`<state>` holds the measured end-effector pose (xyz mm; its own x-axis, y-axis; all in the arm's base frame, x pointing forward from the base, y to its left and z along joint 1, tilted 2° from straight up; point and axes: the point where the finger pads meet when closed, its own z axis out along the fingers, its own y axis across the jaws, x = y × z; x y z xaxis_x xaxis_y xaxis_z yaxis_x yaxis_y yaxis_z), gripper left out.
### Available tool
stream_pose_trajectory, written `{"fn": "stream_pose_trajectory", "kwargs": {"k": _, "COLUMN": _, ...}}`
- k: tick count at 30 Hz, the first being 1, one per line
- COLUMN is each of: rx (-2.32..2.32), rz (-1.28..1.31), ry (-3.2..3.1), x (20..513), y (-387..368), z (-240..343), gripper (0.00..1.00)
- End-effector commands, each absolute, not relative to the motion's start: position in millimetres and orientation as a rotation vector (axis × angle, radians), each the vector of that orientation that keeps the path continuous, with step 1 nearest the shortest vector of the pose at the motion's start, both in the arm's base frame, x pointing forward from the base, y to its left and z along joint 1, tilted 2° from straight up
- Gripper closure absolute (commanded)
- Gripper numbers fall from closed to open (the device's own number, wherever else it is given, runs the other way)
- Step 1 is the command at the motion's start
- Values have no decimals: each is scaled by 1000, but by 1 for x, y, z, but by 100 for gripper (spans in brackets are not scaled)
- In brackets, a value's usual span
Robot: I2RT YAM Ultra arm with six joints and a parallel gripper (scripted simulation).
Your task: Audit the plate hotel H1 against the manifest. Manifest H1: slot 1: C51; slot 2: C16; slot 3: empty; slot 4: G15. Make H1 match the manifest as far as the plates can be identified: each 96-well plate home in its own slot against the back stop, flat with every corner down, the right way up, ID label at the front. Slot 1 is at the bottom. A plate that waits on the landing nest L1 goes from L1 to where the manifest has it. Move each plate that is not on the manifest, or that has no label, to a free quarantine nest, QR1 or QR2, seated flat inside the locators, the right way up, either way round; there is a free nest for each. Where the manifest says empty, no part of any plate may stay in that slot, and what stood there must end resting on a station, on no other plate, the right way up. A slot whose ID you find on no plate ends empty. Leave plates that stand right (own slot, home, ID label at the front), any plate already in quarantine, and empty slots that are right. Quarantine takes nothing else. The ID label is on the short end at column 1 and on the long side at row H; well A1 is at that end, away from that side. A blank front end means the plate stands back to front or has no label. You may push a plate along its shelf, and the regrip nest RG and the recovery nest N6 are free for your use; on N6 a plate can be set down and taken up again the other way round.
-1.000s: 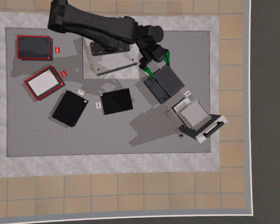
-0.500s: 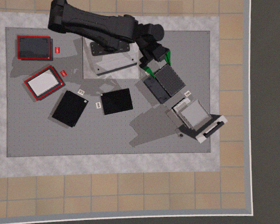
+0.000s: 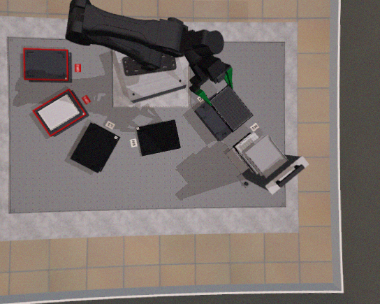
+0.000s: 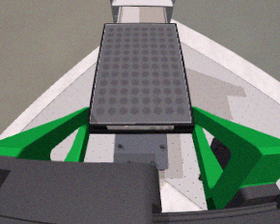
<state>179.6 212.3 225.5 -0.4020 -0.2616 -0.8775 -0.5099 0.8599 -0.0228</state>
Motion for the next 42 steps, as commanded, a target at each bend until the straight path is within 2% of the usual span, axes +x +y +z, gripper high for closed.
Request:
{"fn": "stream_pose_trajectory", "kwargs": {"k": 1, "rx": -540, "rz": 316, "ry": 1990, "x": 181, "y": 213, "z": 237, "gripper": 14}}
{"fn": "stream_pose_trajectory", "kwargs": {"k": 42, "rx": -540, "rz": 316, "ry": 1988, "x": 201, "y": 224, "z": 236, "gripper": 14}}
